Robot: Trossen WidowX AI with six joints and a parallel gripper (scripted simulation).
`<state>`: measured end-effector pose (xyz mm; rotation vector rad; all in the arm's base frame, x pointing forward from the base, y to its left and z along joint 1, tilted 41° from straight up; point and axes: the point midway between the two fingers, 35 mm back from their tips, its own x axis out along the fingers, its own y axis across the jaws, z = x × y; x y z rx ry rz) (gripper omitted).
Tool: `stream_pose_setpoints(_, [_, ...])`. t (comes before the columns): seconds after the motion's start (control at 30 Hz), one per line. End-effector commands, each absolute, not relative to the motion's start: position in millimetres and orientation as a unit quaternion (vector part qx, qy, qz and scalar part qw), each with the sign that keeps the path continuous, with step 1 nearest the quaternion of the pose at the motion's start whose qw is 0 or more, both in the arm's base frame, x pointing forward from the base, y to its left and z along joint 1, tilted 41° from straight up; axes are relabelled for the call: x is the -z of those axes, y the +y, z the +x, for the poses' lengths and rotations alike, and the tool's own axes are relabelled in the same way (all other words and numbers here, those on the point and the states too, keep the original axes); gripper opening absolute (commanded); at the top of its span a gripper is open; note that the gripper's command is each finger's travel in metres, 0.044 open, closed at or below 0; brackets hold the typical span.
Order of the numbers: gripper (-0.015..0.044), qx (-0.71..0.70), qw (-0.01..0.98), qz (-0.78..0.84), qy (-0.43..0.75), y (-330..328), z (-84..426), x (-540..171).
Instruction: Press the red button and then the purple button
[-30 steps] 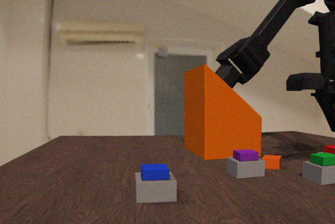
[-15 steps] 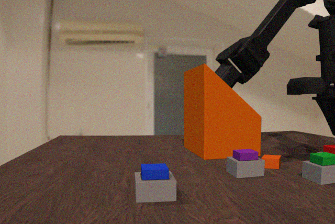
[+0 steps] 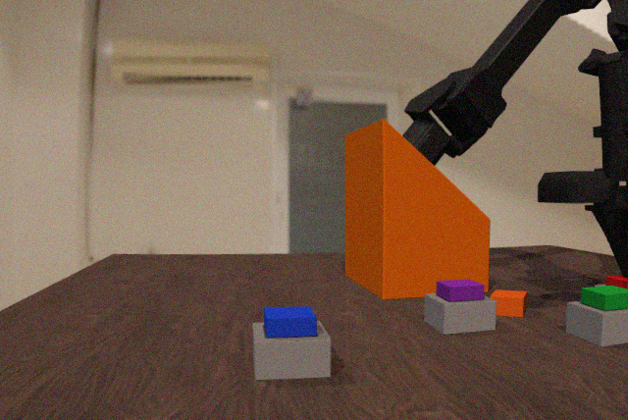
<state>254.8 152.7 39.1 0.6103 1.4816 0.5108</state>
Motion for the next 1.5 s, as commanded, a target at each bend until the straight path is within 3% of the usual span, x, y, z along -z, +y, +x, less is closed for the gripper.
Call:
stream_pose_setpoints(0.0, [0.002,-0.222,0.667,0.271,0.658,154.6,254.2,-34.6])
stream_pose_setpoints(0.9, [0.002,-0.222,0.667,0.27,0.658,130.7,253.5,-61.9])
stream_pose_setpoints(1.07, [0.002,-0.221,0.667,0.269,0.658,93.6,251.8,-104.6])
stream_pose_setpoints(1.27, [0.002,-0.221,0.667,0.269,0.658,92.0,251.4,-106.6])
stream_pose_setpoints(1.47, [0.002,-0.208,0.672,0.26,0.661,31.8,255.5,-57.1])
